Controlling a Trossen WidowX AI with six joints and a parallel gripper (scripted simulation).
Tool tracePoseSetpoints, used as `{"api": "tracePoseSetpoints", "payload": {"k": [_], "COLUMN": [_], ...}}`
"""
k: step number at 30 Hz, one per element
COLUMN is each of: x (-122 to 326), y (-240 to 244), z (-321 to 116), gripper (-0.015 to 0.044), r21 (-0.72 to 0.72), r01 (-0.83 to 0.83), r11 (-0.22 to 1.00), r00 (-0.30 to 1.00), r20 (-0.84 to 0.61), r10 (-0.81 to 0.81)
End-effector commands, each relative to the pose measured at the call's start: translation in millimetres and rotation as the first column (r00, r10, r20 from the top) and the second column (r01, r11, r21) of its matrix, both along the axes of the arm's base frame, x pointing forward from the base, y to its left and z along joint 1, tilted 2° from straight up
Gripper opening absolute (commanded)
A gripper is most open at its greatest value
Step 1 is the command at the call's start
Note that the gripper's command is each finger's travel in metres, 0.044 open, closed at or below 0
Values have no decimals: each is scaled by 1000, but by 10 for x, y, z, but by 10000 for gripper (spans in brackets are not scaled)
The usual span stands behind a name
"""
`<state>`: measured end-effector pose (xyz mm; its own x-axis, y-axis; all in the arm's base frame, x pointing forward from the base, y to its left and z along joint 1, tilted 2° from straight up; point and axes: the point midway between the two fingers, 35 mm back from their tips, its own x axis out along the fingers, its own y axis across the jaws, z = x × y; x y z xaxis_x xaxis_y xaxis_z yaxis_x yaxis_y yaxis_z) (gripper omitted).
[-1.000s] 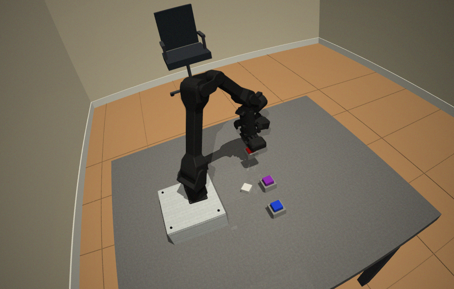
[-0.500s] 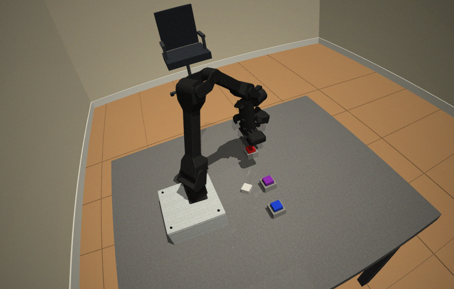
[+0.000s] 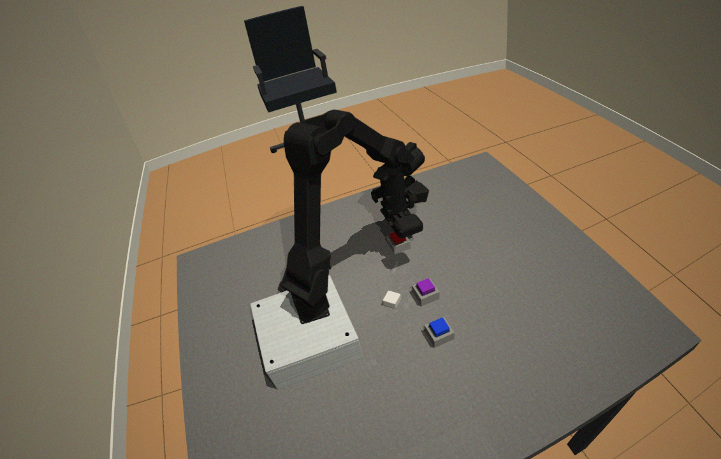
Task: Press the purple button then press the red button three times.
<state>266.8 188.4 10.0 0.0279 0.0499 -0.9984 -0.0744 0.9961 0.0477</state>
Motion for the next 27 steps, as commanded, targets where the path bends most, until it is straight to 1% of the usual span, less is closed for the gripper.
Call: {"api": "tracePoseSetpoints", "payload": {"k": [1, 24, 27], "x": [-23, -23, -24], "y": [-11, -11, -21], "z": [-104, -107, 197], "gripper": [20, 20, 20], "r21": [-6, -6, -6], "r01": [4, 4, 3], "r11": [1000, 1000, 1000], "r00": [1000, 1000, 1000], "r20": [-12, -12, -11], "r10": [-4, -4, -3]}}
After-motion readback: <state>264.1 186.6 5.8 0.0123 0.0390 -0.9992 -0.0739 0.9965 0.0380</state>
